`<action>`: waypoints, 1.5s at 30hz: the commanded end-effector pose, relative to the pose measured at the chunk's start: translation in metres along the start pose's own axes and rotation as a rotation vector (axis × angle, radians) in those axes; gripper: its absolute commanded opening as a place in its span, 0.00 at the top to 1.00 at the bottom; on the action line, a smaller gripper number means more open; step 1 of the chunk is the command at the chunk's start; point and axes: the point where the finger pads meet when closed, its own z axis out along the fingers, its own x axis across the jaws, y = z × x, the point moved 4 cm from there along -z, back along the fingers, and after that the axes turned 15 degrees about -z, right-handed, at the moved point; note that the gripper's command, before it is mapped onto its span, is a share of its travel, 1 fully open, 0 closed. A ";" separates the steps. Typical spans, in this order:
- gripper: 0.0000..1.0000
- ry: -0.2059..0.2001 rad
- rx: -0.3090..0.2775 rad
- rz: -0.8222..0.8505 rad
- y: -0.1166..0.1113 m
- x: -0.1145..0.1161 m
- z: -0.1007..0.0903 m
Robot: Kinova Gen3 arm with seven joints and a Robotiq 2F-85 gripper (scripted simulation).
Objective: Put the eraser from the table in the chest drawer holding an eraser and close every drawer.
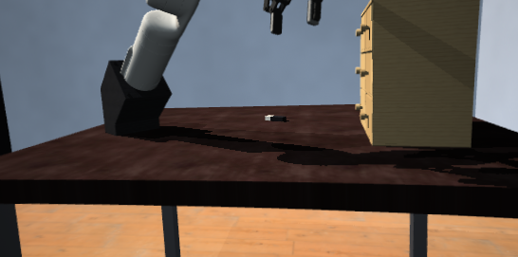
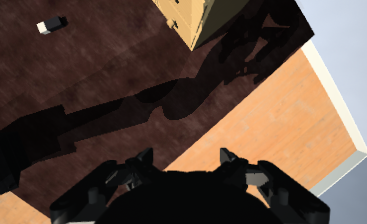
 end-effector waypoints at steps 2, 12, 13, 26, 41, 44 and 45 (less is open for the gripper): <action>0.00 0.001 0.000 0.000 0.000 0.000 0.000; 0.00 0.001 0.000 0.000 0.000 0.000 0.000; 0.00 0.001 0.000 0.000 0.000 0.000 0.000; 0.00 0.001 0.045 -0.110 -0.029 -0.014 -0.026; 0.00 0.032 0.181 -0.633 -0.103 -0.132 -0.146; 0.00 0.041 0.189 -0.706 -0.104 -0.154 -0.161; 0.00 0.043 0.191 -0.721 -0.104 -0.159 -0.164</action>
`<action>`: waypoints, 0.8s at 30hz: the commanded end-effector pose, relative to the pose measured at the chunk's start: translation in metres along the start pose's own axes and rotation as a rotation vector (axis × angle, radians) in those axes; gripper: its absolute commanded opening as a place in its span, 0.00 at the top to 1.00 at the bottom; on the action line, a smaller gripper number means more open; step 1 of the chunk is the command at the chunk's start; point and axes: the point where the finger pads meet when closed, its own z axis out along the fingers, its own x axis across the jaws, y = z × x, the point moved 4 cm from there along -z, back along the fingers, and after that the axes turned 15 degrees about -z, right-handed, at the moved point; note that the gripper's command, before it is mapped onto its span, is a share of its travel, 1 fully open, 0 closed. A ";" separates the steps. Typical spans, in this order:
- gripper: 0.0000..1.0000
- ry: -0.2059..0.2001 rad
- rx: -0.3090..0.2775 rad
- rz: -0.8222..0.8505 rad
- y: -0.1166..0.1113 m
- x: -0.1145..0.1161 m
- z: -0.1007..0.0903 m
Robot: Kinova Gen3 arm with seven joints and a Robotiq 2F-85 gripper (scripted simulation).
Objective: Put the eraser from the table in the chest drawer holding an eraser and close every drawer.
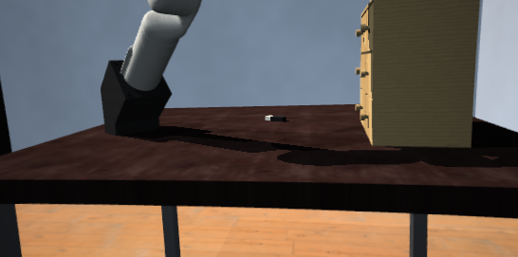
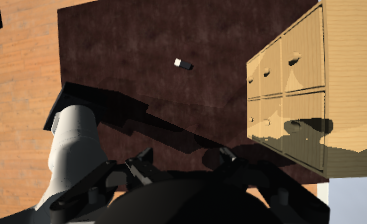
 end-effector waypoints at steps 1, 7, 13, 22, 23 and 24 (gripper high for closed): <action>0.00 0.054 -0.008 -0.062 -0.015 -0.009 -0.020; 0.00 0.055 -0.008 -0.075 -0.018 -0.012 -0.022; 0.00 0.055 -0.008 -0.075 -0.018 -0.012 -0.022; 0.00 0.055 -0.008 -0.075 -0.018 -0.012 -0.022; 0.00 0.055 -0.008 -0.075 -0.018 -0.012 -0.022; 0.00 0.055 -0.008 -0.075 -0.018 -0.012 -0.022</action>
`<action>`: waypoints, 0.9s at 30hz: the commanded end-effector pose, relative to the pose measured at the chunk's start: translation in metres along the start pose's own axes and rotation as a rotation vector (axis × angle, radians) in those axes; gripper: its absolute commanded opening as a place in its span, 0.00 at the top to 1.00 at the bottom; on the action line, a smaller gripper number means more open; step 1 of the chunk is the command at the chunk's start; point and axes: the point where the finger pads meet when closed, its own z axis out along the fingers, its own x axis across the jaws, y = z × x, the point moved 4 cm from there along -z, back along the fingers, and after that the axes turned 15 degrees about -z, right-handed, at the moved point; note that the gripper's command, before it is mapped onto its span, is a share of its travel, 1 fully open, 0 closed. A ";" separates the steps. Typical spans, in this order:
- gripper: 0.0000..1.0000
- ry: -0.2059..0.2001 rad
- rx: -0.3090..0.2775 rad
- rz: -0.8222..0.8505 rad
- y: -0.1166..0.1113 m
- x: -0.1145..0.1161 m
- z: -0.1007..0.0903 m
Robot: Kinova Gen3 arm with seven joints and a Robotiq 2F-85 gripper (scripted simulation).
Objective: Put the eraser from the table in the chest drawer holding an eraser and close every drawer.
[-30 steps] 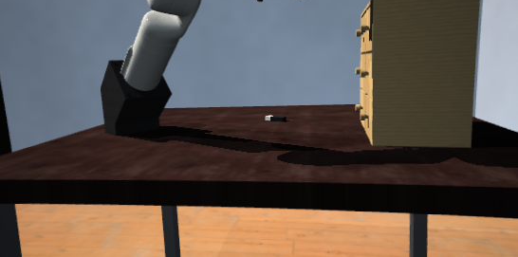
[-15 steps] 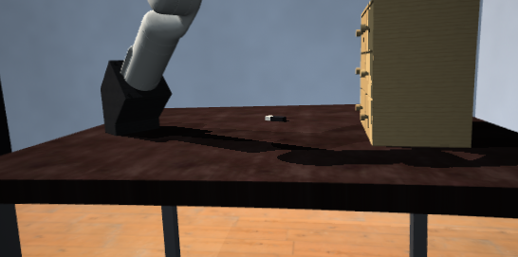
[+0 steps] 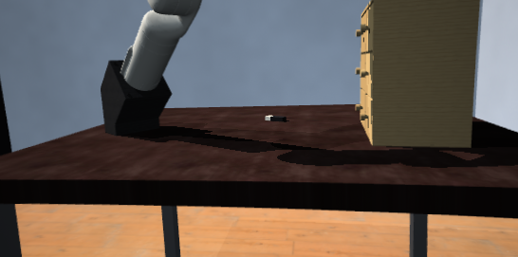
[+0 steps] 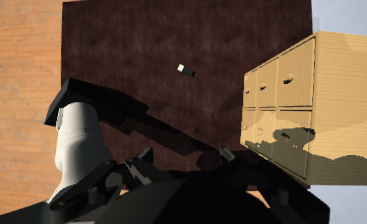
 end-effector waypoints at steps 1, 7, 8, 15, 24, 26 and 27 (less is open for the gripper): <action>0.00 0.001 0.000 0.000 0.000 0.000 0.000; 0.00 0.001 0.000 0.000 0.000 0.000 0.000; 0.00 0.001 0.000 0.000 0.000 0.000 0.000; 0.00 0.001 0.000 0.000 0.000 0.000 0.000; 0.00 0.001 0.000 -0.010 -0.001 0.001 0.001; 0.00 0.001 0.000 -0.018 -0.002 0.001 0.002; 0.00 0.001 0.000 -0.024 -0.002 0.002 0.002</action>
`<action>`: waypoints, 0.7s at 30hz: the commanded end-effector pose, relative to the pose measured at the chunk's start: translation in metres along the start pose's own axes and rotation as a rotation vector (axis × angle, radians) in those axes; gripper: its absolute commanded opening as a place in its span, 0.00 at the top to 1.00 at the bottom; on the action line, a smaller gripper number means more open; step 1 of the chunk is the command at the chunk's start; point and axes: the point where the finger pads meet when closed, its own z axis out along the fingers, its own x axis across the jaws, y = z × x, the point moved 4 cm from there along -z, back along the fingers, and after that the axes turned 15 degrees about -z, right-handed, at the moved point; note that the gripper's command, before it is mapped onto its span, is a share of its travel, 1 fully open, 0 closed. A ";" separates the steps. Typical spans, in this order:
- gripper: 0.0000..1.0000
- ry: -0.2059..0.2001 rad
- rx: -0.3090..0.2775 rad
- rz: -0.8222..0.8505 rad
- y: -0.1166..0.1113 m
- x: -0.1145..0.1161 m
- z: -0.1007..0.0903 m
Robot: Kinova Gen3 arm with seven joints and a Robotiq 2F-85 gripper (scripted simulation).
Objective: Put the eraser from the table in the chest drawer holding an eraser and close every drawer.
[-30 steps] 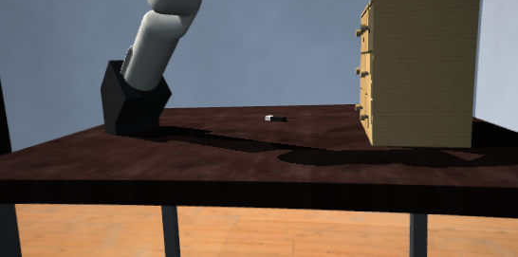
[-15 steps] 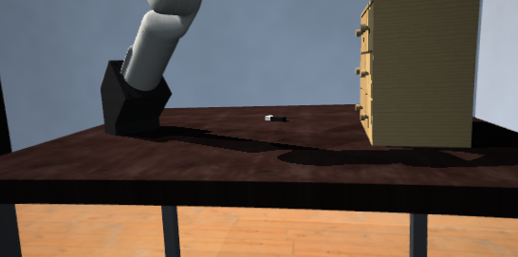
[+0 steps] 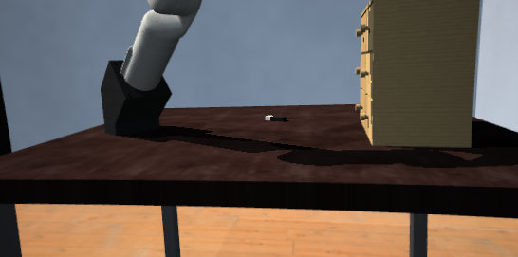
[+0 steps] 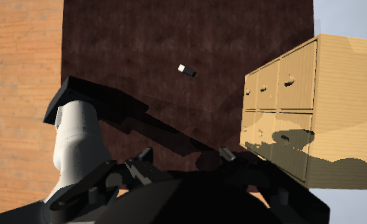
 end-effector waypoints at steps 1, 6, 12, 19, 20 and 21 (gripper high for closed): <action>0.00 0.000 0.001 -0.013 -0.001 0.001 0.001; 0.00 0.000 0.001 -0.038 -0.003 0.002 0.004; 0.00 0.000 0.001 -0.119 -0.010 0.007 0.012; 0.00 0.000 0.001 -0.262 -0.022 0.015 0.026; 0.00 0.000 0.001 -0.286 -0.024 0.017 0.028; 0.00 0.000 0.001 -0.311 -0.026 0.018 0.030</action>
